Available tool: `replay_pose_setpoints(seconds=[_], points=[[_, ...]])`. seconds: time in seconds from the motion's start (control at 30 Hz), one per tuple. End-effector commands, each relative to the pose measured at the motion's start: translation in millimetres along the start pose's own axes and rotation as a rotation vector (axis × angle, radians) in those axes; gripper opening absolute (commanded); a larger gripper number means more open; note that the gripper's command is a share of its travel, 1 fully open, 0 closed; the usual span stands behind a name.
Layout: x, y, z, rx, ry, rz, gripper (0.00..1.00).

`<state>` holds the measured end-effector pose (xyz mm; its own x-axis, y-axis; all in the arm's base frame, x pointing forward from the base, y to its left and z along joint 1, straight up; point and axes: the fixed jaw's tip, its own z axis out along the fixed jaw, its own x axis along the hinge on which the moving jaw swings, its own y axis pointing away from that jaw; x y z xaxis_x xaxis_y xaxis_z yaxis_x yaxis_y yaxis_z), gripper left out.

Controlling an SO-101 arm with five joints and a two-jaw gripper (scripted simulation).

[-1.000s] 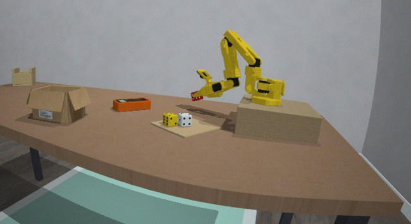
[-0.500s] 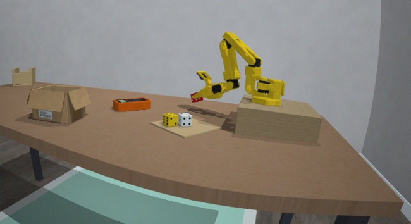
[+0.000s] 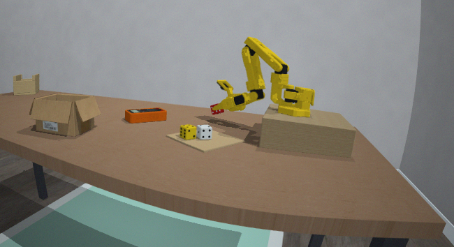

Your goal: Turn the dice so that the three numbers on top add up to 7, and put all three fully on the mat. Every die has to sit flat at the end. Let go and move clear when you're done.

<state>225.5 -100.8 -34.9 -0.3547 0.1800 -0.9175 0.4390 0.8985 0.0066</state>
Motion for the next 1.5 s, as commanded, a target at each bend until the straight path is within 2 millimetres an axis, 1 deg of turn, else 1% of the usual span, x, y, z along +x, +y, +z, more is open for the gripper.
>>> replay_pose_setpoints(seconds=[0.0,1.47], points=[[1,-2,1,0.009,-0.006,-0.003,0.00],[17,-2,7,0.009,-0.006,-0.003,0.00]])
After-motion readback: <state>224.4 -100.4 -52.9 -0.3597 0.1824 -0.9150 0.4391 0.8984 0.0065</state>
